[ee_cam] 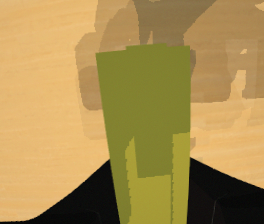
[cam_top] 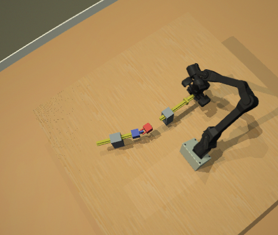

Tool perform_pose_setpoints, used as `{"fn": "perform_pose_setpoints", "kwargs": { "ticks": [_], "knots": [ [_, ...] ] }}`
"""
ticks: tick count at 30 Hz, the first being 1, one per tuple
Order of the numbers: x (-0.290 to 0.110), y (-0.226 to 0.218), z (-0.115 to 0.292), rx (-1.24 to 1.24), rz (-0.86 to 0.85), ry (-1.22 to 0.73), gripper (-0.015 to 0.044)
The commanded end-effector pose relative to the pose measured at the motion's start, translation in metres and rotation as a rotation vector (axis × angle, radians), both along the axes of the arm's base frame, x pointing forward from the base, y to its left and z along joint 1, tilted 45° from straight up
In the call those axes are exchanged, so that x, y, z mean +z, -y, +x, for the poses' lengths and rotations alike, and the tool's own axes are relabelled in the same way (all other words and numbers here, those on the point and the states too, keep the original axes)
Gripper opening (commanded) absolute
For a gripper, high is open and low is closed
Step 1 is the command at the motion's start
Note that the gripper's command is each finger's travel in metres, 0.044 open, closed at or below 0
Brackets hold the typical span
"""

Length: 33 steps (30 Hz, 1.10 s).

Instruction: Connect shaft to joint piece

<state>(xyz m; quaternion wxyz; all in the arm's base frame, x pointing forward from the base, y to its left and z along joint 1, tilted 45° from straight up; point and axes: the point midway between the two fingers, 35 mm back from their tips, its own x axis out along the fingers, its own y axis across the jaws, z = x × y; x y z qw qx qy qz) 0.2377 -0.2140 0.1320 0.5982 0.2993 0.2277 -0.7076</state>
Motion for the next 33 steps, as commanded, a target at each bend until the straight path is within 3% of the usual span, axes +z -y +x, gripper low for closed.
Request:
{"fn": "perform_pose_setpoints", "kwargs": {
  "ticks": [1, 33],
  "knots": [
    [-0.001, -0.001, 0.000, -0.001, 0.001, -0.001, 0.0000],
    [-0.037, -0.034, 0.007, -0.011, 0.009, -0.016, 0.0000]
  ]
}}
